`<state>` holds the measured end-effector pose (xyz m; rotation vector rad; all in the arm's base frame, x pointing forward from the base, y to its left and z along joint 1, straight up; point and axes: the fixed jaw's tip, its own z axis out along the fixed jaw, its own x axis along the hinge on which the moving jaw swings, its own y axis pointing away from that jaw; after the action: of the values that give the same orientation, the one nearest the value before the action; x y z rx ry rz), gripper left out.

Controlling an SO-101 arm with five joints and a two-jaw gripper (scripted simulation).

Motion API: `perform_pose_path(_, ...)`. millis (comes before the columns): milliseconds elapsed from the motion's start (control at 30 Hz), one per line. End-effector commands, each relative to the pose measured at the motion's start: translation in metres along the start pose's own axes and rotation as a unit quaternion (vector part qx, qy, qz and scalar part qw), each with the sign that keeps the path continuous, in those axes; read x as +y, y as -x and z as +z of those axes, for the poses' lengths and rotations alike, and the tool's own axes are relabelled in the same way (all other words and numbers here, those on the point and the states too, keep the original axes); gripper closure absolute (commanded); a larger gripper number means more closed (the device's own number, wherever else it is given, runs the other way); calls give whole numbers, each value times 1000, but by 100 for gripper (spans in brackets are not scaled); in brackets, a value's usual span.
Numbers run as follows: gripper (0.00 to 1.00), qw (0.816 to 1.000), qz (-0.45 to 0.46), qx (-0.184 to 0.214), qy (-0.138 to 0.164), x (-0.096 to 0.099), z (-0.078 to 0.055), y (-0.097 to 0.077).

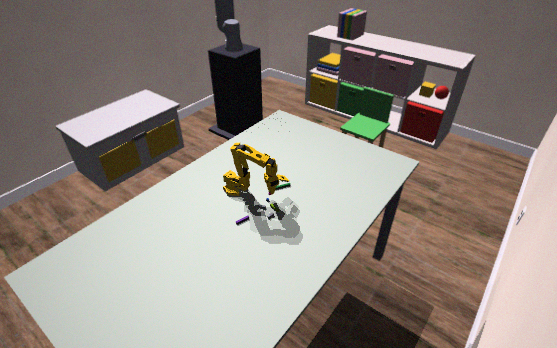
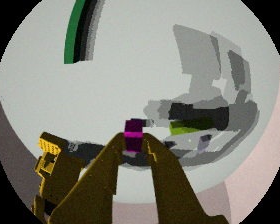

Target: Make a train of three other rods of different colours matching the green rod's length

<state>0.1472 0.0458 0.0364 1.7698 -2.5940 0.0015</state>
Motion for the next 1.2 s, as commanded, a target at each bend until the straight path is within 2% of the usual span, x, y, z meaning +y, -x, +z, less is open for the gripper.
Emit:
perform_pose_path(0,100,1000,0,-14,-18,-4,-6,4)
perform_pose_path(400,100,1000,0,-14,-18,-4,-5,4)
perform_pose_path(1167,100,1000,0,-14,-18,-5,14,5)
